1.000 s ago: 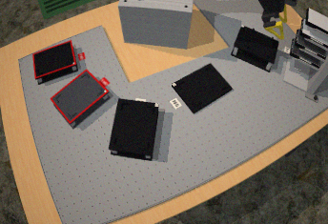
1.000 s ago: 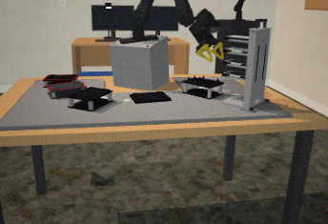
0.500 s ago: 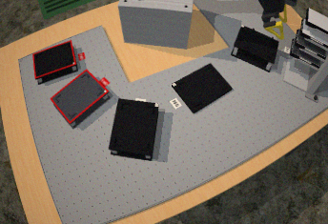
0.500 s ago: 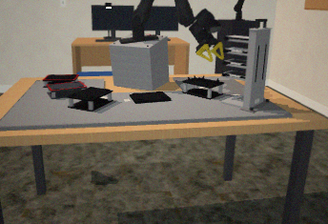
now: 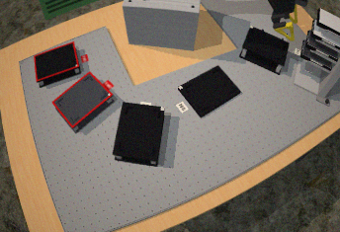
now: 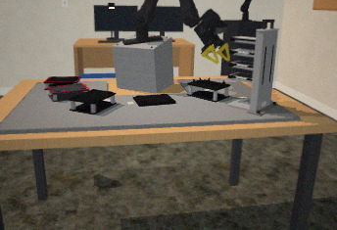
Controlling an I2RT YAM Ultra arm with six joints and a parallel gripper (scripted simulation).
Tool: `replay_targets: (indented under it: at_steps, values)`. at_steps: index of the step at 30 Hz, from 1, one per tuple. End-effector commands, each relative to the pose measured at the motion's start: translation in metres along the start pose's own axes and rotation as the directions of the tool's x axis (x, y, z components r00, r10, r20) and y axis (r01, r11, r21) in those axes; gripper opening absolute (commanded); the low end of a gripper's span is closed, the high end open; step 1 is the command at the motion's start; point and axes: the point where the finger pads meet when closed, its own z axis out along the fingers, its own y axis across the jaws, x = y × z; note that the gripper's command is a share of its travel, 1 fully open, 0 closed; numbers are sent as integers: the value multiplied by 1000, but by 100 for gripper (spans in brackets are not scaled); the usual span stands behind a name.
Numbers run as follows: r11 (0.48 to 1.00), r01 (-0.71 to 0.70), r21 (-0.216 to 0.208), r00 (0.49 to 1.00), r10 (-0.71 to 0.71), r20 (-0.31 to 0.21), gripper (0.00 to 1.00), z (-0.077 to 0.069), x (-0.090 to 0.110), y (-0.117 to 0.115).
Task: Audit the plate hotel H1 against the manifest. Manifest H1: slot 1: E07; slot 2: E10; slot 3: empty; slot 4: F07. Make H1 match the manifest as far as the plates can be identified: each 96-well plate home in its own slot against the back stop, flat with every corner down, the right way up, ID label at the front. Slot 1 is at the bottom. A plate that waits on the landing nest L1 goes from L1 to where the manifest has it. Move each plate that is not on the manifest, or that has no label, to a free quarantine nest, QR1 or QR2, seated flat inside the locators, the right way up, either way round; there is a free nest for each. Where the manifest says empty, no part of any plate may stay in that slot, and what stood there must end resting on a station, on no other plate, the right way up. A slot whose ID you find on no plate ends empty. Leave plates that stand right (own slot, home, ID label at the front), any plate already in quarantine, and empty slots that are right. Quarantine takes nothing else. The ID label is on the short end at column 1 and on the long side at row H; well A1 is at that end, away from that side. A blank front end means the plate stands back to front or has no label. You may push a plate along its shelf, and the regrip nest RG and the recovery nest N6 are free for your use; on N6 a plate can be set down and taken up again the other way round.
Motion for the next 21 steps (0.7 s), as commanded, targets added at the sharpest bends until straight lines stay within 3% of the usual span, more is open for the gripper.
replay_targets:
  at_steps: [1,6,7,8,13,21]
  values:
    - [1000,-3,-3,1000,3,24,100,-1,-10,1]
    - [1000,-3,-3,1000,3,24,100,-1,-10,1]
    - [1000,-5,-8,998,6,60,100,-6,-23,2]
    - [1000,4,-7,999,-4,35,100,-9,-8,3]
    - [1000,-4,-8,999,4,44,100,-12,-9,4]
    - [1000,-5,-5,999,5,35,100,-22,5,2]
